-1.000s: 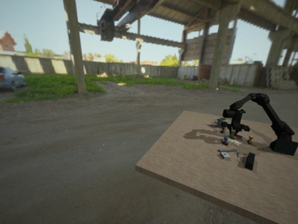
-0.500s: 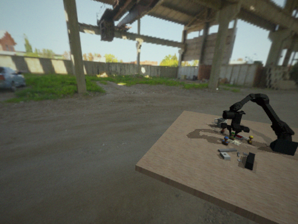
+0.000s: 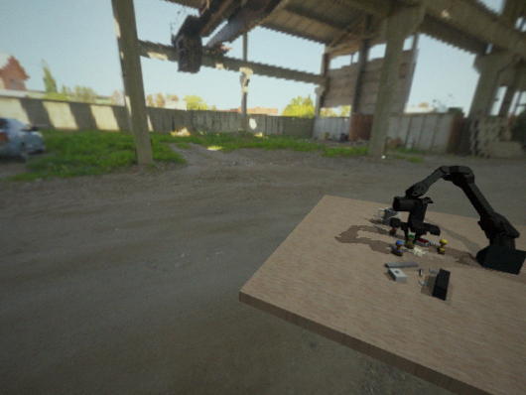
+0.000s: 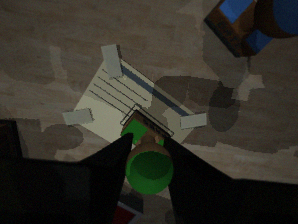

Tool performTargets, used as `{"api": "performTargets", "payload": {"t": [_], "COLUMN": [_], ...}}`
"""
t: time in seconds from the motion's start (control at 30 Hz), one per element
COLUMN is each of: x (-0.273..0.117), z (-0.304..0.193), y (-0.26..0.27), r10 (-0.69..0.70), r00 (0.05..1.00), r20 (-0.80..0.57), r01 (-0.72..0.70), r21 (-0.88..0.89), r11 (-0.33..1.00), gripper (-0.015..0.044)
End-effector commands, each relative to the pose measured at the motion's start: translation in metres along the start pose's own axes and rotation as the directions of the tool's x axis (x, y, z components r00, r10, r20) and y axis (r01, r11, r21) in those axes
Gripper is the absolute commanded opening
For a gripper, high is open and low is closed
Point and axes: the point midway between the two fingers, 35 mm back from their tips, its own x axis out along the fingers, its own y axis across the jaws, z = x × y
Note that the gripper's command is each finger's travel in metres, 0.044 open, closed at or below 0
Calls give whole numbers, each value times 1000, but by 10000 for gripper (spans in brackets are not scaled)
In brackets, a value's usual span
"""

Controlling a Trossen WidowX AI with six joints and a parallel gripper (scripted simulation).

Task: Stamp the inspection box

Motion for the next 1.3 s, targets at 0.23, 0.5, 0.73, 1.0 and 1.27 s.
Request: {"api": "performTargets", "payload": {"t": [0.23,0.5,0.73,1.0,1.27], "x": [2,4,5,6,6], "z": [0,0,0,0,0], "y": [0,0,0,0,0], "r10": [-1,-1,-1,-1,-1], "r00": [1000,1000,1000,1000,1000], "r20": [-3,-3,-3,-3,-3], "r01": [1,1,1,1,1], "r21": [-4,-4,-4,-4,-4], "r11": [1000,1000,1000,1000,1000], "gripper": [0,0,0,0,0]}}
